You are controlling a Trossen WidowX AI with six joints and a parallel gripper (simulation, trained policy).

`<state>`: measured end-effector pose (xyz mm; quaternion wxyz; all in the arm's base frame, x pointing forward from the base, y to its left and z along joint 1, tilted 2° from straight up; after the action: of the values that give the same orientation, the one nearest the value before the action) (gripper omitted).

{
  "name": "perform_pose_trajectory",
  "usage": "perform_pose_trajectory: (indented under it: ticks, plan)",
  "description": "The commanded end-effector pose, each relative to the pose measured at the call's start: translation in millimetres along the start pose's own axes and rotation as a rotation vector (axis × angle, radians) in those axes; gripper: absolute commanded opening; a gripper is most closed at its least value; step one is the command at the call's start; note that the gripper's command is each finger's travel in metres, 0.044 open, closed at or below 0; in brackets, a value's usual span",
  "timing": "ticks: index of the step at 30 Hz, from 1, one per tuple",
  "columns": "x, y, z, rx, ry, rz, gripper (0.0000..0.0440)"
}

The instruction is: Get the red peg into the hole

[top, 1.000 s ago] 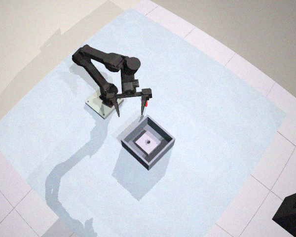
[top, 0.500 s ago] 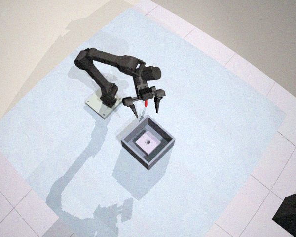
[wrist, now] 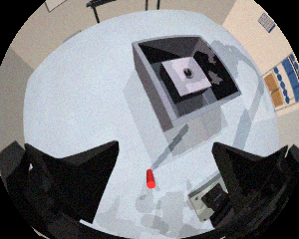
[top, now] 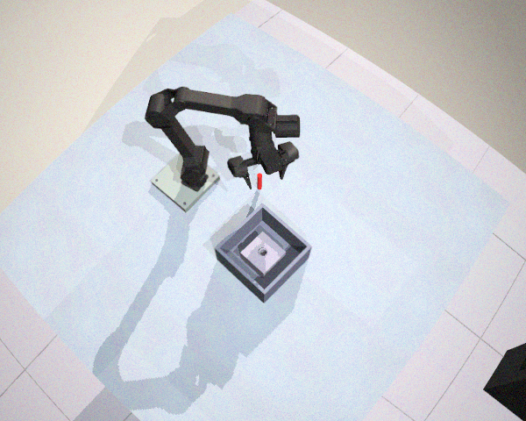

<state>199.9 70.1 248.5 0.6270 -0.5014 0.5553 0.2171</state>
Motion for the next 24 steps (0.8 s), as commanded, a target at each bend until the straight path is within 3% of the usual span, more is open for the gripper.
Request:
perform_pose_trajectory:
  ticks: [1, 11, 24]
  plan:
    - [5, 14, 10, 0.000, 0.012, 0.086, 0.0440]
    - [30, 44, 30, -0.005, 0.054, 0.209, 0.0440]
    - [82, 73, 43, 0.005, 0.054, 0.222, 0.0440]
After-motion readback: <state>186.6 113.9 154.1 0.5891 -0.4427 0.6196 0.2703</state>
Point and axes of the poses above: the point midway between the two fingers, 35 mm back from their tips, its own x axis out along the fingers, its own z axis across the jaws, y = z × x, the point moved 9 cm from there along -x, back along the fingers, and after that the axes turned 10 degrees about -x, right-handed, at the moved point
